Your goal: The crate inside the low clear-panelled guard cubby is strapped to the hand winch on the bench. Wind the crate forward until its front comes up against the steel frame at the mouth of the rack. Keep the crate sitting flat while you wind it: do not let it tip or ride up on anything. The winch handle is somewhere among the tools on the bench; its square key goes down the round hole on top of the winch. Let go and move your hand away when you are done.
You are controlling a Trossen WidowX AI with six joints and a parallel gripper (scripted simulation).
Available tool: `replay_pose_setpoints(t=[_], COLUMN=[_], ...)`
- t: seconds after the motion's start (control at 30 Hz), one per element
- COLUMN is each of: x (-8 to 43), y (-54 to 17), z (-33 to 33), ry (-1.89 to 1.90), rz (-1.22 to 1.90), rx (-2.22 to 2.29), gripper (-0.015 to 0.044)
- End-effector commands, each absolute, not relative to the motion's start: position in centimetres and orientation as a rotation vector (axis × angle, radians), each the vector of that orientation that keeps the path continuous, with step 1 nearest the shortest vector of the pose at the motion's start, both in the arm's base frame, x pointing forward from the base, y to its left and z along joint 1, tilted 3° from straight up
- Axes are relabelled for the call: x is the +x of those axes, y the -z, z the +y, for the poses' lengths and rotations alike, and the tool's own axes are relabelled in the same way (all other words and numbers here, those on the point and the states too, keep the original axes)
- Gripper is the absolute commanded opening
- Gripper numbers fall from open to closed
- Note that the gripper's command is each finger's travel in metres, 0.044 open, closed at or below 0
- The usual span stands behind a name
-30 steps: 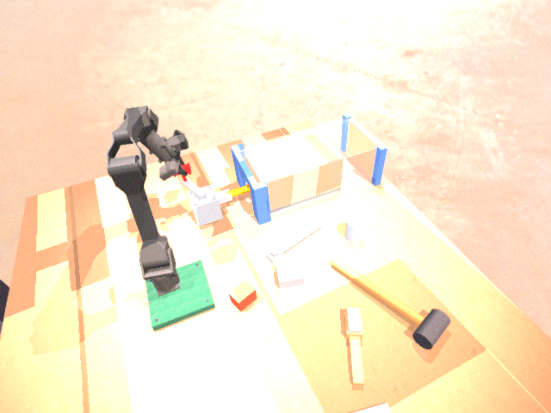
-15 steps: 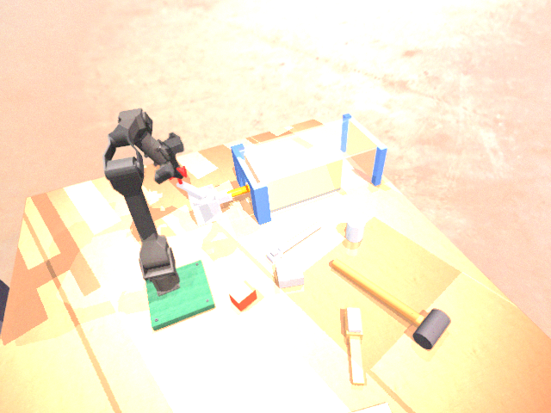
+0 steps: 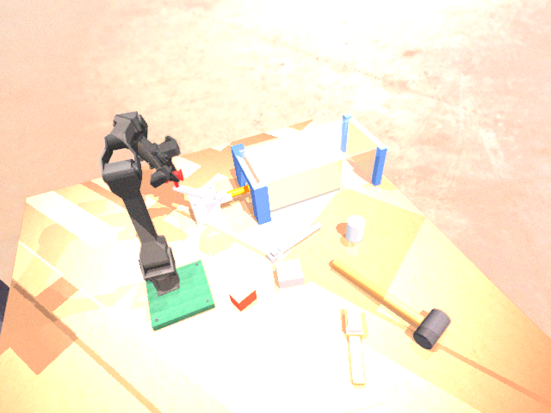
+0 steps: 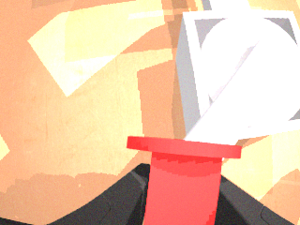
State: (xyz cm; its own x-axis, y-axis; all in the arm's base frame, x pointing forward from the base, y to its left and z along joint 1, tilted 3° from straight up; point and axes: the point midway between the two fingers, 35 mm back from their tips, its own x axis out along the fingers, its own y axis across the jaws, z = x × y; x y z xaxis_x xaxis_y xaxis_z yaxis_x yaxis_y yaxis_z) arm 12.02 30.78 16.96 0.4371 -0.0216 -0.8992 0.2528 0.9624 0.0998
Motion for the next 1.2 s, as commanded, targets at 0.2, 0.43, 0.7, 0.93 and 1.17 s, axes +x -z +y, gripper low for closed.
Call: replay_pose_setpoints(t=[0.2,0.43,0.7,0.93,1.17], x=[10.6,10.1,9.6,9.3,9.1], y=[-16.4,-16.3,-16.2,-16.2,-16.1], z=[29.2,28.4,27.4,26.6,25.6], ry=[0.185,0.185,0.186,0.186,0.186], rz=[1.131,1.131,1.132,1.132,1.132], rx=[0.205,0.204,0.204,0.203,0.203], gripper=[0.0,0.0,0.0,0.0,0.0])
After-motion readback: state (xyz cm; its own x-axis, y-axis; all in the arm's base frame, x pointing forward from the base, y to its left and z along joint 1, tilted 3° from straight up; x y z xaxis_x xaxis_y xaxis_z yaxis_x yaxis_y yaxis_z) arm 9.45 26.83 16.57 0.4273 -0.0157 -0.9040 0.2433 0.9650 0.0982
